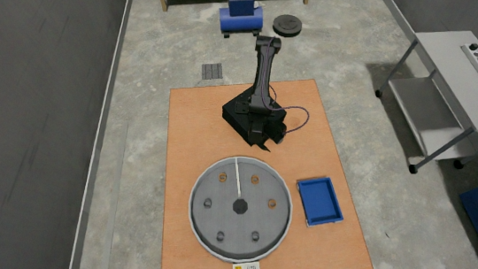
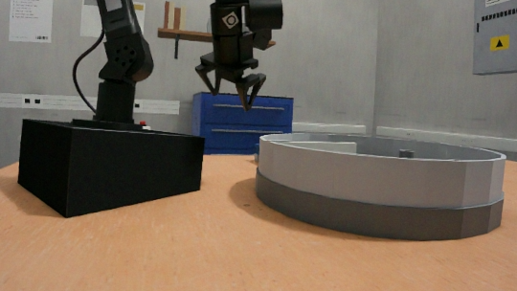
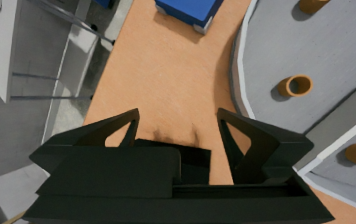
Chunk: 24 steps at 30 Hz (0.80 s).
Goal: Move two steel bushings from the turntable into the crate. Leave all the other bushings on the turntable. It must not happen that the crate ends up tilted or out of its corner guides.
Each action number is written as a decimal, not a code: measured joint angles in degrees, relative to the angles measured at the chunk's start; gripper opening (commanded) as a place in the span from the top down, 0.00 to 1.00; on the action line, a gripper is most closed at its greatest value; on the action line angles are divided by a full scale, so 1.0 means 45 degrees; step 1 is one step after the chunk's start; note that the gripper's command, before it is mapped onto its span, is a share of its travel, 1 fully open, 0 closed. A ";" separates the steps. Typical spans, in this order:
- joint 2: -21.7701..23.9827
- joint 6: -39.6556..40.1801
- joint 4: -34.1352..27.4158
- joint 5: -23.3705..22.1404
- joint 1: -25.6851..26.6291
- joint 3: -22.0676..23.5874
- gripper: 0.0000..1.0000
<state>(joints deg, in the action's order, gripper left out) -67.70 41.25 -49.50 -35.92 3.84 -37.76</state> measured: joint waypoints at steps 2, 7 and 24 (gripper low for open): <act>0.0000 0.0000 0.0000 0.0000 0.0000 0.0000 0.00; -0.0039 -0.0146 -0.0107 0.0136 0.0010 -0.0039 0.00; -0.3070 -0.4153 -0.1885 0.2312 0.1423 -0.4381 0.00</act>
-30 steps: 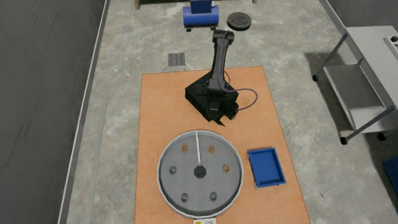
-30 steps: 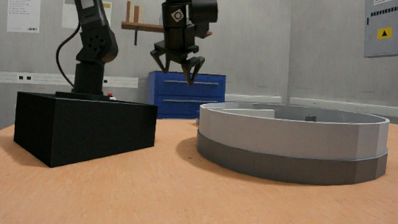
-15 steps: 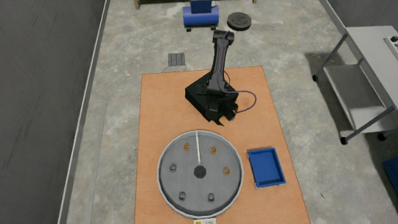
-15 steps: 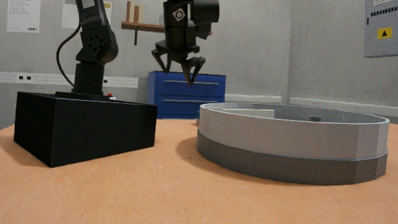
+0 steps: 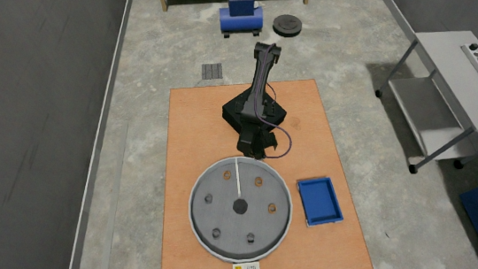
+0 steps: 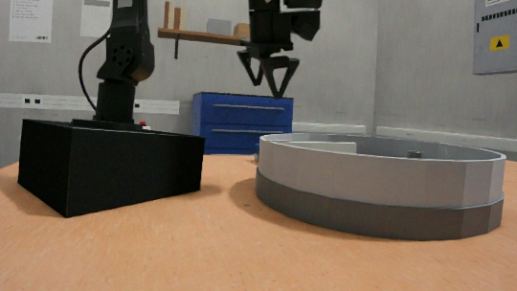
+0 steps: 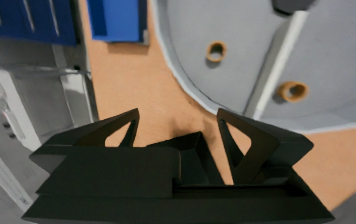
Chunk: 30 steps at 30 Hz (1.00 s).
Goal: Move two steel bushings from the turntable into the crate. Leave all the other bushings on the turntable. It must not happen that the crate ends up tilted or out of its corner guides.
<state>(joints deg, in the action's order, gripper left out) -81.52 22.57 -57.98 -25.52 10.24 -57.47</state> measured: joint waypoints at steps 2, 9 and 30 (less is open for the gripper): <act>-0.0379 -0.0529 -0.0228 0.0291 0.0175 -0.0544 0.00; -0.1603 -0.2365 -0.1064 0.1297 0.0714 -0.2370 0.00; -0.4925 -0.7446 -0.3342 0.4085 0.2210 -0.7193 0.00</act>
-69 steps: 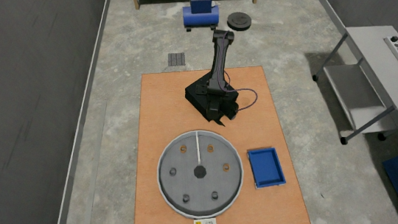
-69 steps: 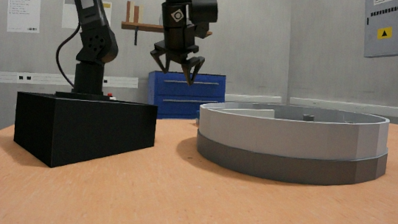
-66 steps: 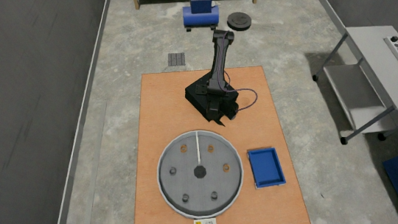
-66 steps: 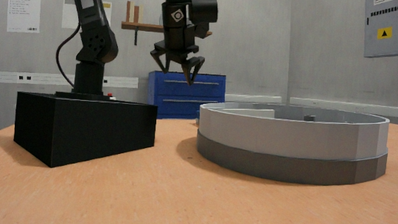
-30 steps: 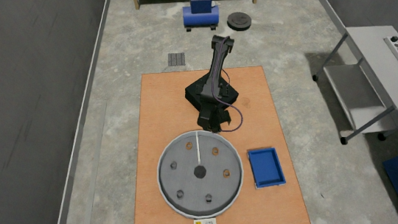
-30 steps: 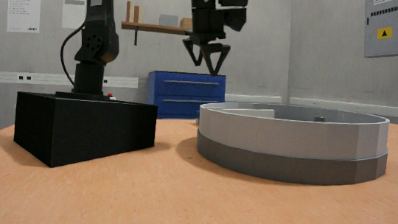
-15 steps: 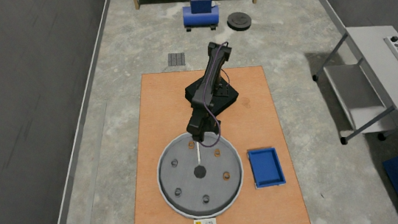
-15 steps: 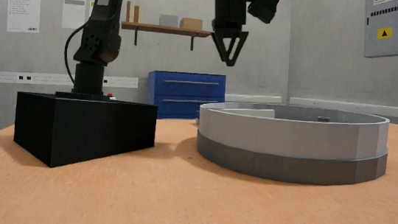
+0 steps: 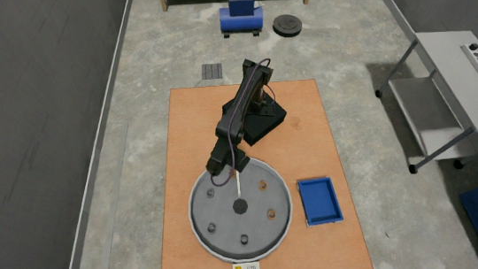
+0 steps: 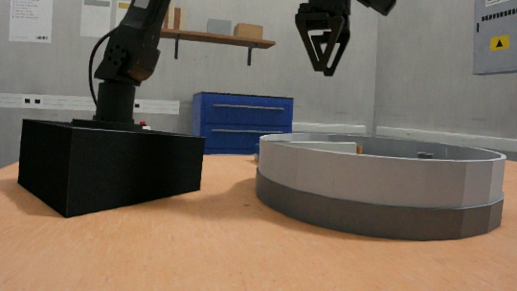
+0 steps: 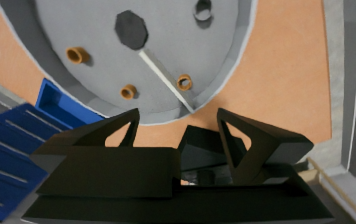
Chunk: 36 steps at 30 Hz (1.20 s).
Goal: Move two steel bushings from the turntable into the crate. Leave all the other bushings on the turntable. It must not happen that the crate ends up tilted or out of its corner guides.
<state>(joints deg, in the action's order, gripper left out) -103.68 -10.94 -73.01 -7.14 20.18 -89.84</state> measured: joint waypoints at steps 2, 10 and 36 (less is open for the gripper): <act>-0.0209 -0.0330 -0.0228 0.0185 0.0053 -0.0306 0.00; -0.0437 -0.0918 -0.0617 0.0495 0.0097 -0.0670 0.00; -0.0437 -0.1010 -0.0656 0.0554 0.0097 -0.0690 0.89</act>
<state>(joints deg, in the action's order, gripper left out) -105.65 -15.49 -75.96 -4.64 20.62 -92.95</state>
